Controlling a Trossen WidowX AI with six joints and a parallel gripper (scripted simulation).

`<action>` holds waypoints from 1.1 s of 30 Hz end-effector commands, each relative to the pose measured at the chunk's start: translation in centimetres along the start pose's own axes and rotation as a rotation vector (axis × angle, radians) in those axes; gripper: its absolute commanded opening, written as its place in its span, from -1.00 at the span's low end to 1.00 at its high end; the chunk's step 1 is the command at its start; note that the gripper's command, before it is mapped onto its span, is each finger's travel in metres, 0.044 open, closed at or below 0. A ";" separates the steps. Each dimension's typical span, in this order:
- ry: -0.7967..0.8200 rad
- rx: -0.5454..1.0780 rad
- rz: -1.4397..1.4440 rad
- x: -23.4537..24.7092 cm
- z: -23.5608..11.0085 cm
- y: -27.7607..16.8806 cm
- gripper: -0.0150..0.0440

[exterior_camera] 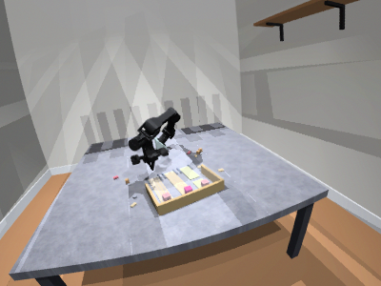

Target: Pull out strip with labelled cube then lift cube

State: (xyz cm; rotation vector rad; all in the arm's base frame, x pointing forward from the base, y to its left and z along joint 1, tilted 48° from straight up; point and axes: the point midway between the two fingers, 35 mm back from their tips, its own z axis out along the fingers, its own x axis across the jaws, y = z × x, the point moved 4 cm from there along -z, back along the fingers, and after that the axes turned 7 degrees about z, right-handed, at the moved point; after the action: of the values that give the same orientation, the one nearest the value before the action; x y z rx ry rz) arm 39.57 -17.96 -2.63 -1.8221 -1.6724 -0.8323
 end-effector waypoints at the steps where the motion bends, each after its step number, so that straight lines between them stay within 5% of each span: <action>1: -0.009 0.000 -0.014 -0.2 -0.5 0.2 -0.49; 33: -0.008 0.000 -0.014 -0.1 4.7 0.2 -0.49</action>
State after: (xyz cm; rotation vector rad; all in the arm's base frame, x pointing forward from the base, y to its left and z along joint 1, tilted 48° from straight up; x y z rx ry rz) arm 40.33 -14.87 -5.60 -1.8154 -1.7036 -0.8271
